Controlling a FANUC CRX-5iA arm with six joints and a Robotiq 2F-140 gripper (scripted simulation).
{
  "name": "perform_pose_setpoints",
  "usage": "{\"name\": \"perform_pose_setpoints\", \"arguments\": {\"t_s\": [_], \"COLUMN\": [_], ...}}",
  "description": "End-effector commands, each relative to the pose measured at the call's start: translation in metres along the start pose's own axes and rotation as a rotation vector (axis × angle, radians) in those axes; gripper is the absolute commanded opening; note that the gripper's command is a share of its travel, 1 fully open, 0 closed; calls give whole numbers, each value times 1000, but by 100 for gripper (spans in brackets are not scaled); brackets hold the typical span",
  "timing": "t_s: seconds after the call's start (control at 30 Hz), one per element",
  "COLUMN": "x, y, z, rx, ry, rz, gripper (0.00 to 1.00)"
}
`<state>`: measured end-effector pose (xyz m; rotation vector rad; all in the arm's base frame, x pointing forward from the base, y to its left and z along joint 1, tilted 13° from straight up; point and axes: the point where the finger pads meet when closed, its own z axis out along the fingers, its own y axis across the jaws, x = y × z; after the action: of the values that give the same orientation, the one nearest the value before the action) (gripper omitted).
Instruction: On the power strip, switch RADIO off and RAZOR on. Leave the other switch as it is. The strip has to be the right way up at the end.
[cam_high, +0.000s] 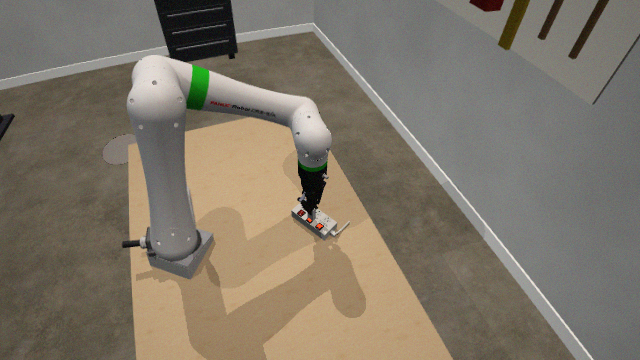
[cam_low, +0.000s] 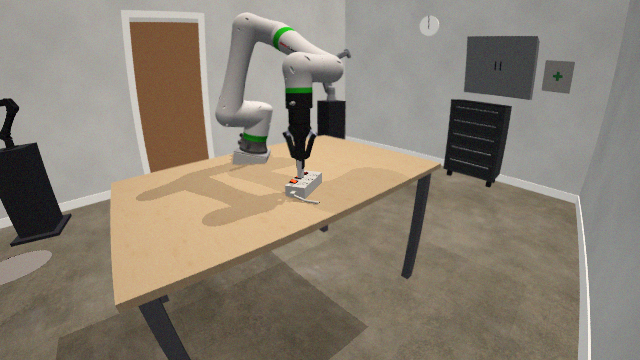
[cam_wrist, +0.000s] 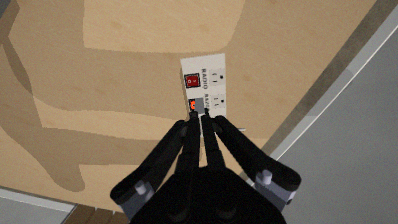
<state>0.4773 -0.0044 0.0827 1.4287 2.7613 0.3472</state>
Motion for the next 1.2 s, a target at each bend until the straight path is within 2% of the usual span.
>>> {"name": "perform_pose_setpoints", "arguments": {"t_s": [0.0,0.77,1.17], "x": [0,0,0], "y": [0,0,0], "z": [1,0,-30], "rx": [0,0,0], "ry": [0,0,0], "rz": [0,0,0], "gripper": [0,0,0]}}
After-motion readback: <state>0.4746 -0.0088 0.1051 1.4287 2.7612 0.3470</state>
